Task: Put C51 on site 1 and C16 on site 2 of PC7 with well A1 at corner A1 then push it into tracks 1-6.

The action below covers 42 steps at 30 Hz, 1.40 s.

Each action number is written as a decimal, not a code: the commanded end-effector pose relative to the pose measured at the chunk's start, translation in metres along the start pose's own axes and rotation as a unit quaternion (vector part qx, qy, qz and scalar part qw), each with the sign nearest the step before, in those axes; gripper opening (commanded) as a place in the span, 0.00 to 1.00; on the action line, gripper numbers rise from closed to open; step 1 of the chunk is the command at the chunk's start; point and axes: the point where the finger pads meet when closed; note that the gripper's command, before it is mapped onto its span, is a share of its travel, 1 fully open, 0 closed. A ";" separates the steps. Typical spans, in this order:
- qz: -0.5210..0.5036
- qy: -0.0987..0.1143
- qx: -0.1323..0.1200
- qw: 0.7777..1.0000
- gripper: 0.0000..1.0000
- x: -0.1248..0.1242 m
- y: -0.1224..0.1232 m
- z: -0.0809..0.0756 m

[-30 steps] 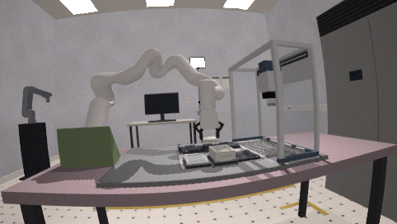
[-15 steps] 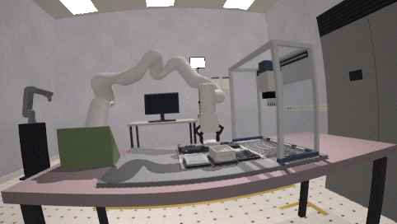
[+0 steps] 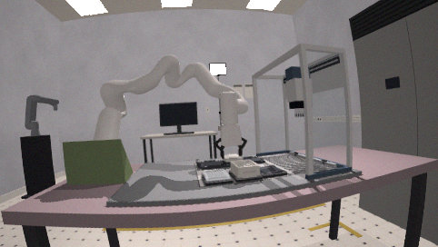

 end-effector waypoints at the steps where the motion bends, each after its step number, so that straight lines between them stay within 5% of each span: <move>1: 0.000 0.001 0.000 1.000 0.00 0.001 0.000 0.001; 39: 0.000 0.001 0.000 1.000 0.00 0.001 0.000 0.012; 40: 0.000 0.001 0.000 1.000 1.00 0.001 0.000 0.013; 42: 0.000 0.001 0.000 1.000 1.00 0.001 0.000 0.013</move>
Point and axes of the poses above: the point where the finger pads meet when closed, its own z axis out along the fingers, its own x axis across the jaws, y = z × x, and after that the axes turned 8 degrees about z, right-handed
